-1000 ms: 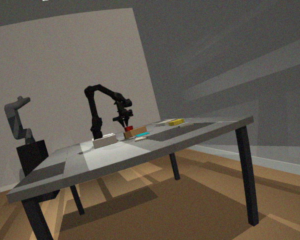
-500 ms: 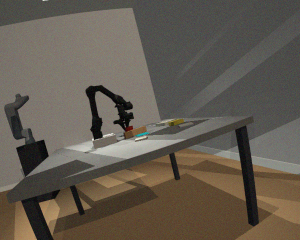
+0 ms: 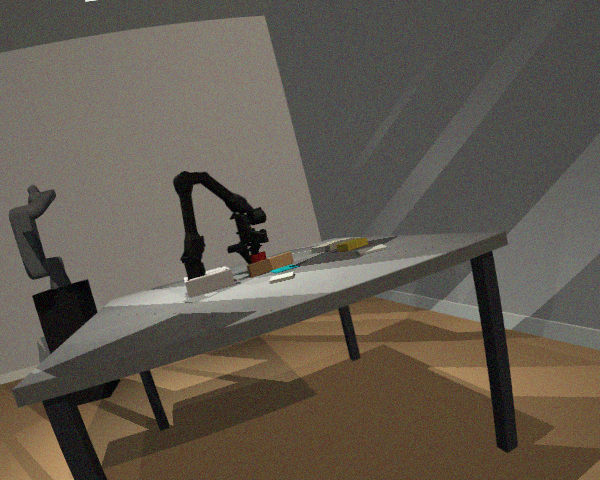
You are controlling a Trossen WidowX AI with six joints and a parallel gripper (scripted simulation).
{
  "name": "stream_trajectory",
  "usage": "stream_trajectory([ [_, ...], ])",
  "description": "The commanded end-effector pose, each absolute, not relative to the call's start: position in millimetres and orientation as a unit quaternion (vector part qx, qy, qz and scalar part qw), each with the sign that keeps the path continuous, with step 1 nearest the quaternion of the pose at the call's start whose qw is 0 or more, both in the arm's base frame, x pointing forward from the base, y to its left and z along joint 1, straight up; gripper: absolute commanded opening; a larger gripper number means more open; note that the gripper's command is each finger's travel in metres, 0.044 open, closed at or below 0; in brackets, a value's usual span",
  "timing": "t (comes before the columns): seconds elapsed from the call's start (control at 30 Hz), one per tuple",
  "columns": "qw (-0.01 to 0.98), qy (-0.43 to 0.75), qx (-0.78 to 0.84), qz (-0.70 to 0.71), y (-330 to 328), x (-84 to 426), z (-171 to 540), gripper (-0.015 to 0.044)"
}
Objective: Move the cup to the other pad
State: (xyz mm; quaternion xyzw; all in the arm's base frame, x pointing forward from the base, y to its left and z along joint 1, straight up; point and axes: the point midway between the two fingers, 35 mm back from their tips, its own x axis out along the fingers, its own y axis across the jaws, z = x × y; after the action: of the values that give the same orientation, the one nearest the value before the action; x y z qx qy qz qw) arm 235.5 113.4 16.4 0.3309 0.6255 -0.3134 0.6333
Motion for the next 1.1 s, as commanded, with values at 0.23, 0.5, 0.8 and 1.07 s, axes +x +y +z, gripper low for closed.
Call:
stream_trajectory([
  [0.23,0.633,0.626,0.331,-0.314,113,235,16,0.0042],
  [0.5,0.633,0.626,0.331,-0.314,113,235,16,0.0000],
  [0.8,0.633,0.625,0.331,-0.314,114,237,35,0.0000],
  [1.07,0.633,0.625,0.330,-0.316,114,236,64,0.0000],
])
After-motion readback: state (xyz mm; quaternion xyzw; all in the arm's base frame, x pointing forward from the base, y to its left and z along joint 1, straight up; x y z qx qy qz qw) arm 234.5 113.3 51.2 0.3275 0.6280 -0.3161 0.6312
